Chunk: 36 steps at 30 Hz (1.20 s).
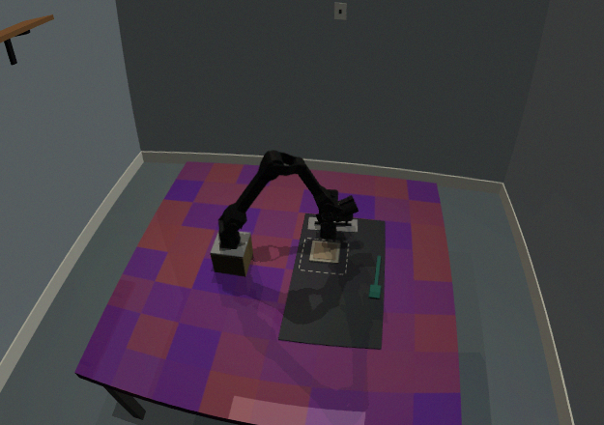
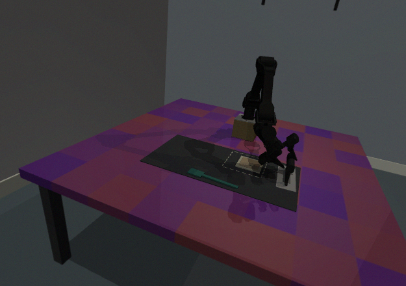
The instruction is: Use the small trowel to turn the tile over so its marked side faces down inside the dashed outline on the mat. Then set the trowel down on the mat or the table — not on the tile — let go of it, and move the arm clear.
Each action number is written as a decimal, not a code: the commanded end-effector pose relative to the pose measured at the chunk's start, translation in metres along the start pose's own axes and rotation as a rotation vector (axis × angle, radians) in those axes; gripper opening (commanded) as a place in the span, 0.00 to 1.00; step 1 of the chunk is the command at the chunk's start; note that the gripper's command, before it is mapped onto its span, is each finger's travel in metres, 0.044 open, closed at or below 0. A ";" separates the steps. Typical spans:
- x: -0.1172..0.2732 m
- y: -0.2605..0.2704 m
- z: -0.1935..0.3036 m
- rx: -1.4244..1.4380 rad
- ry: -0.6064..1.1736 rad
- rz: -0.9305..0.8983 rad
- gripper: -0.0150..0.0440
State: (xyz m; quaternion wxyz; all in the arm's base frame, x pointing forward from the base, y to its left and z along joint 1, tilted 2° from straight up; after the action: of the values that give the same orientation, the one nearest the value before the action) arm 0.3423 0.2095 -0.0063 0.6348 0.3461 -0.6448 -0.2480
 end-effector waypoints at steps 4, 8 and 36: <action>0.000 -0.001 0.001 0.001 0.001 0.004 0.76; 0.015 -0.002 -0.001 0.001 0.001 0.006 0.76; 0.139 0.057 0.051 -0.013 0.000 0.010 0.76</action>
State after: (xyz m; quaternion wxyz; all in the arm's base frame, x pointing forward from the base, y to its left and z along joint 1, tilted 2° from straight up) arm 0.2942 0.1351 0.1251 0.6353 0.3395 -0.6473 -0.2492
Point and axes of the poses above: the point midway between the two fingers, 35 mm back from their tips, its own x axis back along the fingers, its own y axis across the jaws, z = x × y, the point moved 4 cm from there along x, back along the fingers, and after that the axes turned 5 degrees about x, right-handed, at the moved point
